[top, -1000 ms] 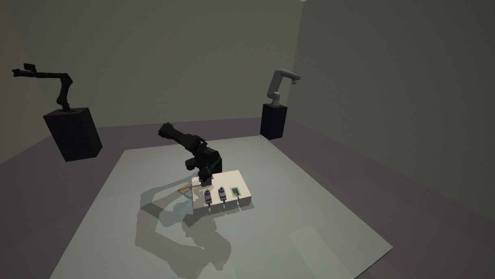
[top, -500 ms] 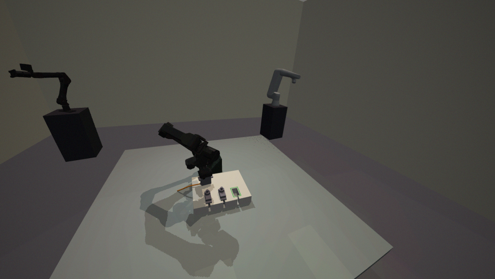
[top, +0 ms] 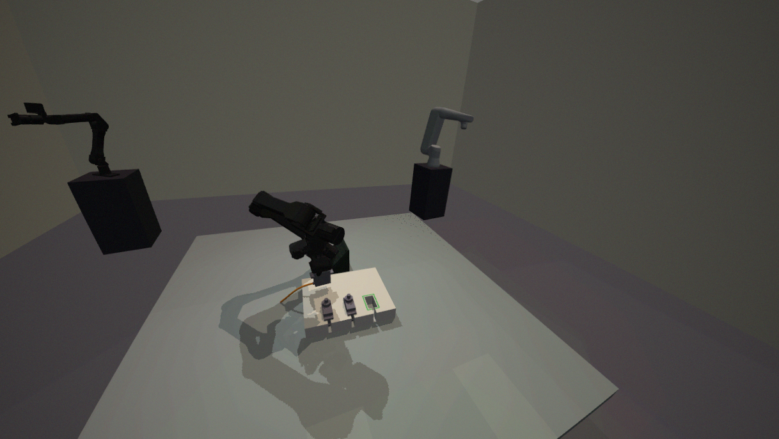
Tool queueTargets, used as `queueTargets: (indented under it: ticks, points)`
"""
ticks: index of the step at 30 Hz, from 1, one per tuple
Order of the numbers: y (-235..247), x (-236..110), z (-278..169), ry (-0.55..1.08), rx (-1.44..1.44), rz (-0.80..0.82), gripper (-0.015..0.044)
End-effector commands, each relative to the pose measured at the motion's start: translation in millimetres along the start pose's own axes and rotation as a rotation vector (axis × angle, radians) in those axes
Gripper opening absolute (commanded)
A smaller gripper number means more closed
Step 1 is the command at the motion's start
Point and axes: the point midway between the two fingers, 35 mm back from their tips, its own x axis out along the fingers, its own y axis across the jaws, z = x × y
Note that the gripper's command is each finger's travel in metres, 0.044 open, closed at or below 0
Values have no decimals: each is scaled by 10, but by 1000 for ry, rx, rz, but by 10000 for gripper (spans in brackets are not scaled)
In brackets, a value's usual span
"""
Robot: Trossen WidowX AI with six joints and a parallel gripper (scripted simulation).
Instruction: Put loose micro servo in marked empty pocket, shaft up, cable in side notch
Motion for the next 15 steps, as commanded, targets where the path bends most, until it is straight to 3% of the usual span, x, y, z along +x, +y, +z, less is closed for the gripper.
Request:
queueTargets:
  ticks: [1,15]
  points:
    - [4,-20,5,7,8,5,0]
    - [197,-23,-152,8,9,6,0]
